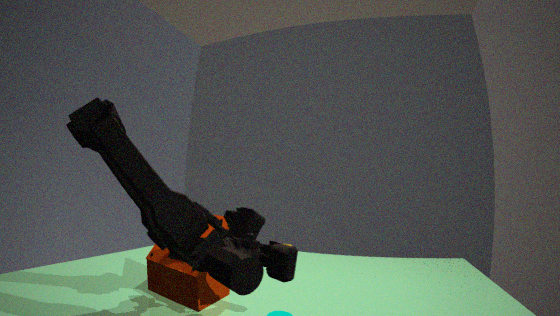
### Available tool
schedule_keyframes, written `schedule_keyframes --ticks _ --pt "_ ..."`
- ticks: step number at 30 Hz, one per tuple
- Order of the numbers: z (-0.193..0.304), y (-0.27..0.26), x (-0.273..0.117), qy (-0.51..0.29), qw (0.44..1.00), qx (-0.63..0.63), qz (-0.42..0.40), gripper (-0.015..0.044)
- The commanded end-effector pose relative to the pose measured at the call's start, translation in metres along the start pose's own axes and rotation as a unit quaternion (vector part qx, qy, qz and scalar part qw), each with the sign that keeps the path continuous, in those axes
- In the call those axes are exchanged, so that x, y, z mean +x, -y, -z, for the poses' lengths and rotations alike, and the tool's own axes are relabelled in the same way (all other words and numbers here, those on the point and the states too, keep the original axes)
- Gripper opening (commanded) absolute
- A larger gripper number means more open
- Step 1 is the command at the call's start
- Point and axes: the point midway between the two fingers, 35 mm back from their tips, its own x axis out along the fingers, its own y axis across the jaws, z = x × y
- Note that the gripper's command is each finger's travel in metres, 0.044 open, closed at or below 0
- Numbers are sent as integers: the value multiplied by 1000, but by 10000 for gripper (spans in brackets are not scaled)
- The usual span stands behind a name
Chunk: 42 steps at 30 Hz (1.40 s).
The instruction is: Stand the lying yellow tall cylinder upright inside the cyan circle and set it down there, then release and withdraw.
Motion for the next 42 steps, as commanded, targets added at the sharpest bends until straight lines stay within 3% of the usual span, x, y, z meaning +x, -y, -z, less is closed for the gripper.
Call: schedule_keyframes --ticks 1,18,42 --pt "-2 0 -1 9 1000 -8 6 105" --pt "0 1 -1 9 1000 -8 6 105" --pt "74 3 7 6 1000 -7 4 105"
